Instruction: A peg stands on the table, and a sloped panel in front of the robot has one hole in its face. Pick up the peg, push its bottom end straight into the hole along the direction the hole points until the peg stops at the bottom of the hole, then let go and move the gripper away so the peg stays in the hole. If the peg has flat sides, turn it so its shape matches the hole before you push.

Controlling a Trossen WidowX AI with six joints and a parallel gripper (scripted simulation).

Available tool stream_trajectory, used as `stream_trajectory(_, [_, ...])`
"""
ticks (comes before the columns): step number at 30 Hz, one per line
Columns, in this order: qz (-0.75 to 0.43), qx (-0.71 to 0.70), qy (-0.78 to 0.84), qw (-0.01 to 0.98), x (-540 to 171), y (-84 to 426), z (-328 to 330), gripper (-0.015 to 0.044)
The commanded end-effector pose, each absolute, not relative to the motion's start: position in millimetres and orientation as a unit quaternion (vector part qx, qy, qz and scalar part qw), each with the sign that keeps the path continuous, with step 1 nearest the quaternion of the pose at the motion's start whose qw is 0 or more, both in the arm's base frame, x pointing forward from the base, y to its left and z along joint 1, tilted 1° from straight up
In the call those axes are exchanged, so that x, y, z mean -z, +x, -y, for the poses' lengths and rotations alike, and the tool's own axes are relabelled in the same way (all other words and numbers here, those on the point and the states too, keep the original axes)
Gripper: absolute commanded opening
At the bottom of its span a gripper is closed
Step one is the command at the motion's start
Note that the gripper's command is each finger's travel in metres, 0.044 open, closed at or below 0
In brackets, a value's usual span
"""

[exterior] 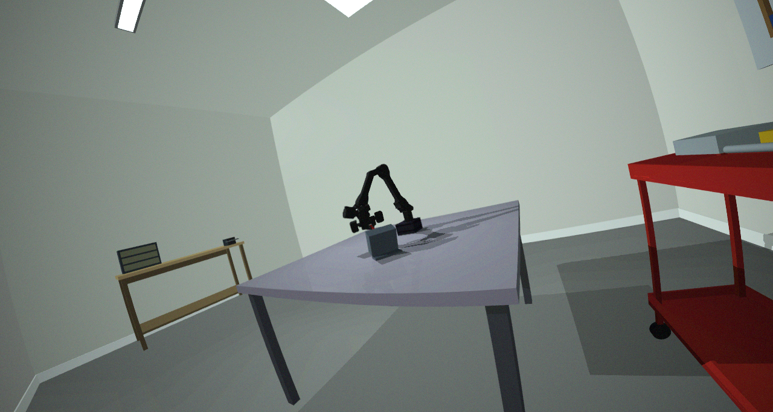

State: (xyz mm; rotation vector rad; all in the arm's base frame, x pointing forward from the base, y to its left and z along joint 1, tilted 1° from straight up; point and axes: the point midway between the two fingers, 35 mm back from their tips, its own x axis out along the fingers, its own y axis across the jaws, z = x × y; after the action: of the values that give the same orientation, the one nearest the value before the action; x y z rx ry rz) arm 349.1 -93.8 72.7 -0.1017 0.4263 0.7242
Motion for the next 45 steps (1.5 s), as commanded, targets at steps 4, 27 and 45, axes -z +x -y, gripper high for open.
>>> stream_trajectory(4, [-0.201, -0.352, -0.052, 0.913, -67.9, 353.6, 89.9, 0.0000])
stream_trajectory(27, [-0.178, -0.351, -0.073, 0.916, -61.5, 370.0, 80.0, 0.0000])
stream_trajectory(45, [-0.160, -0.352, -0.082, 0.919, -58.4, 378.2, 72.7, 0.0000])
